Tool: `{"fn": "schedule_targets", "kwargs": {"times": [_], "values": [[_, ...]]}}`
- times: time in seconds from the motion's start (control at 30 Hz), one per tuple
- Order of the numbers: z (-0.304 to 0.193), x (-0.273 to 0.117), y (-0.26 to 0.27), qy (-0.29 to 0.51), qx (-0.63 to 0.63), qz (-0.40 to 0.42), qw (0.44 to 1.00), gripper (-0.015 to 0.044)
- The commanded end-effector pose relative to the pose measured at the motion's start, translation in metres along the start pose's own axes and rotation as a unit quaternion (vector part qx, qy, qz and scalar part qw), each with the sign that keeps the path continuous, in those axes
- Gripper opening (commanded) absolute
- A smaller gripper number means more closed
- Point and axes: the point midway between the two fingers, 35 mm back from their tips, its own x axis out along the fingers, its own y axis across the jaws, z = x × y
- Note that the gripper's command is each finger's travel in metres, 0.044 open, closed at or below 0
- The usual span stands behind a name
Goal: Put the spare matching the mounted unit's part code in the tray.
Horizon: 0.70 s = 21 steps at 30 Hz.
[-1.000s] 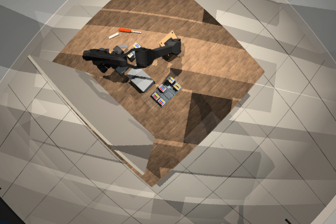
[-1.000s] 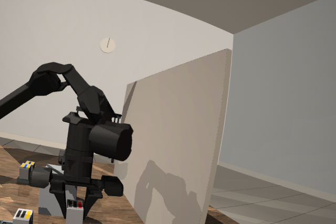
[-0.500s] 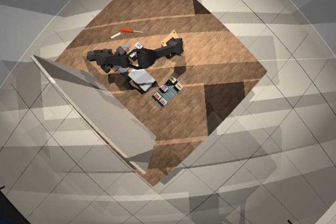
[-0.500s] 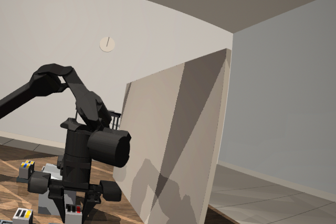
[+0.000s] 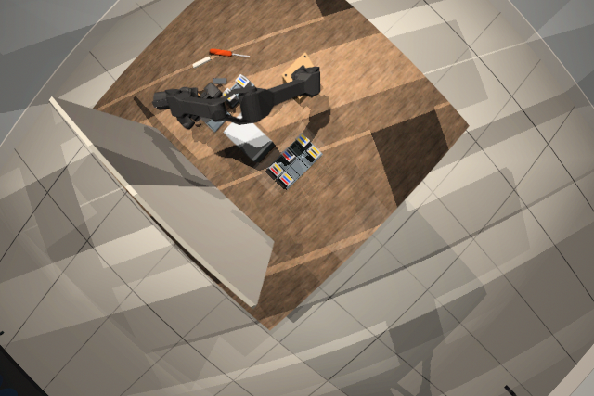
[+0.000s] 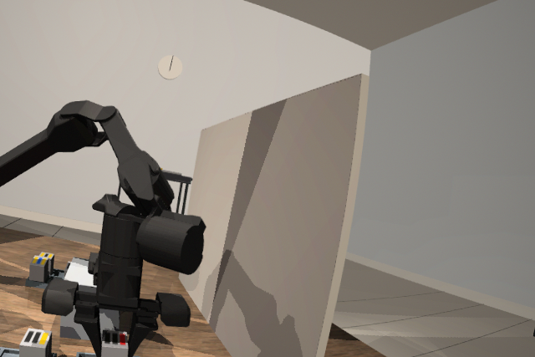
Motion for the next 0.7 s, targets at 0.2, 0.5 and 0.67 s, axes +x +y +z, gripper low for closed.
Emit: {"fn": "schedule_targets", "kwargs": {"times": [0.2,0.5,0.67], "values": [[0.003,0.011,0.003,-0.004,0.003,0.002,1.0,0.0],[0.004,0.018,0.005,-0.005,0.003,0.002,1.0,0.0],[0.002,0.016,0.003,-0.001,0.0,0.001,1.0,0.0053]]}}
